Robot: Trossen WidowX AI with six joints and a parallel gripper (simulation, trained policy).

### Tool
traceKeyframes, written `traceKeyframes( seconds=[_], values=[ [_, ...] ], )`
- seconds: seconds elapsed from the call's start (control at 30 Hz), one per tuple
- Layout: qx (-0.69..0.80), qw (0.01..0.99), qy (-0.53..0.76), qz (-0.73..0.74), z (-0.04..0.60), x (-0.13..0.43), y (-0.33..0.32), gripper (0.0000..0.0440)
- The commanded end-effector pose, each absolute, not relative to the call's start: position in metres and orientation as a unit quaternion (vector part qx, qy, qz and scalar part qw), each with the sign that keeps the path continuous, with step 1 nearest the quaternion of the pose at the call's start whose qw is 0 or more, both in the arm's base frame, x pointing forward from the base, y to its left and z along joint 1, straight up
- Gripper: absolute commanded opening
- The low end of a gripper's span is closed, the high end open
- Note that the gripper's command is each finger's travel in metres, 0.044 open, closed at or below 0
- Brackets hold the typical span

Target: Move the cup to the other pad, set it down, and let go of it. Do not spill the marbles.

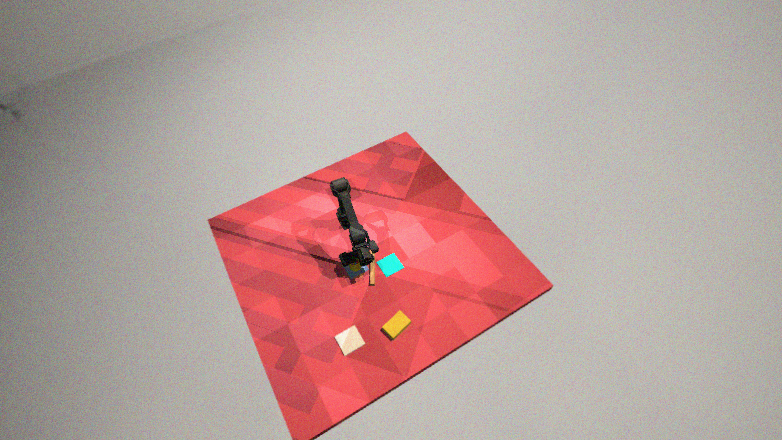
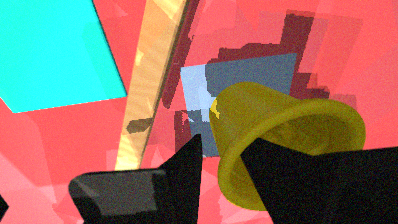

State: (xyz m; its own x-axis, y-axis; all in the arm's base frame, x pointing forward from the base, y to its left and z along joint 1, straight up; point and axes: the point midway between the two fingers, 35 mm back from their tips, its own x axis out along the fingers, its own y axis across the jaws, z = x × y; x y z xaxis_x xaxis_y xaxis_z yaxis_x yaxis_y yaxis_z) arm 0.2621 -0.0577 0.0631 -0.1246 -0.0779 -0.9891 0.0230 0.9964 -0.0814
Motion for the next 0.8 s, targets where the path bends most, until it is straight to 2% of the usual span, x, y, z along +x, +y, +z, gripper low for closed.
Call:
traceKeyframes(
  seconds=[0.0, 0.1, 0.13, 0.4, 0.77],
  values=[
    [-0.035, 0.661, 0.749, -0.016, 0.056, 0.262, -0.059, 0.0070],
    [-0.049, 0.662, 0.748, -0.003, 0.056, 0.263, -0.059, 0.0006],
    [-0.052, 0.663, 0.747, 0.001, 0.056, 0.264, -0.060, 0.0000],
    [-0.072, 0.677, 0.732, 0.027, 0.069, 0.275, -0.061, 0.0032],
    [-0.090, 0.693, 0.714, 0.045, 0.095, 0.291, -0.053, 0.0028]
  ],
)
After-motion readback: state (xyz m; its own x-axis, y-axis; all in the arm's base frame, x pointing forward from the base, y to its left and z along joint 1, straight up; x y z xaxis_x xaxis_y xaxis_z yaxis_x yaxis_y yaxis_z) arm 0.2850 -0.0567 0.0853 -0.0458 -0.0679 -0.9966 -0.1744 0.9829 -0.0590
